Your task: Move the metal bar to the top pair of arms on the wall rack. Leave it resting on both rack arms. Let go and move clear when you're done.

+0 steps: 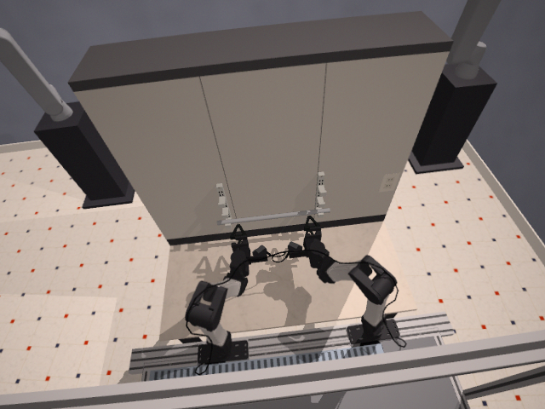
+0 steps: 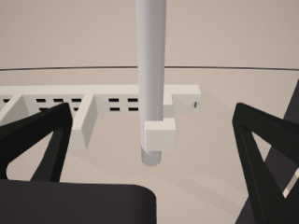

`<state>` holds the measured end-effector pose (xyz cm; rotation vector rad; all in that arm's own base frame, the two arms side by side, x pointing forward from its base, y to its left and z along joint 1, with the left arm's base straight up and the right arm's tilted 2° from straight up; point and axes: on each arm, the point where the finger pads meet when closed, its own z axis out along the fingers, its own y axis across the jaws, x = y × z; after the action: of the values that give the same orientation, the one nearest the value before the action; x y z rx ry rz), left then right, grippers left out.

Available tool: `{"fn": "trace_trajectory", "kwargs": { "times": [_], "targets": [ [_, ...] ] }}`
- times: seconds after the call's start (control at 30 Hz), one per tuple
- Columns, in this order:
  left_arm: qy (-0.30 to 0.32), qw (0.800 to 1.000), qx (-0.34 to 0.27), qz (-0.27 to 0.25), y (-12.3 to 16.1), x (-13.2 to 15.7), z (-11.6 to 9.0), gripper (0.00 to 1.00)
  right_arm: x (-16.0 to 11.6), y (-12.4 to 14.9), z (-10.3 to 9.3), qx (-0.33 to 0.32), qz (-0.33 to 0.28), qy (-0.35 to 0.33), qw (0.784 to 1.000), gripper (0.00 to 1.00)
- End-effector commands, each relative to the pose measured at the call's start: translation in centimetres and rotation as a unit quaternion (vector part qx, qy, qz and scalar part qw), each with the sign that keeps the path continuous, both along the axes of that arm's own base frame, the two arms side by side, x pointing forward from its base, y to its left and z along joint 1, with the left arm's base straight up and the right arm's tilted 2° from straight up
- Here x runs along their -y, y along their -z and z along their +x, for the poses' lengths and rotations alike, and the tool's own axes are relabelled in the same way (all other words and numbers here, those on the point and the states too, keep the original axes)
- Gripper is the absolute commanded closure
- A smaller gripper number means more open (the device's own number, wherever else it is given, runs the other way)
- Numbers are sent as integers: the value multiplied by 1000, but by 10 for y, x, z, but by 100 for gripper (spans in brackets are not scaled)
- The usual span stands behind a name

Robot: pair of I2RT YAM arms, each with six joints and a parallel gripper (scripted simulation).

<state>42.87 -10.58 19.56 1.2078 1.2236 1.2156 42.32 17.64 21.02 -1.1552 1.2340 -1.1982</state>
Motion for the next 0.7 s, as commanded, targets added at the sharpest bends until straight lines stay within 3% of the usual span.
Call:
{"fn": "trace_trajectory", "kwargs": {
  "times": [0.0,0.67],
  "targets": [
    [2,1000,4,1,2,4,-3,0,1,18,-5,-14,-14,3,1000,0],
    [3,1000,7,-1,-1,5,14,0,3,16,11,-14,-14,4,1000,0]
  ]
}}
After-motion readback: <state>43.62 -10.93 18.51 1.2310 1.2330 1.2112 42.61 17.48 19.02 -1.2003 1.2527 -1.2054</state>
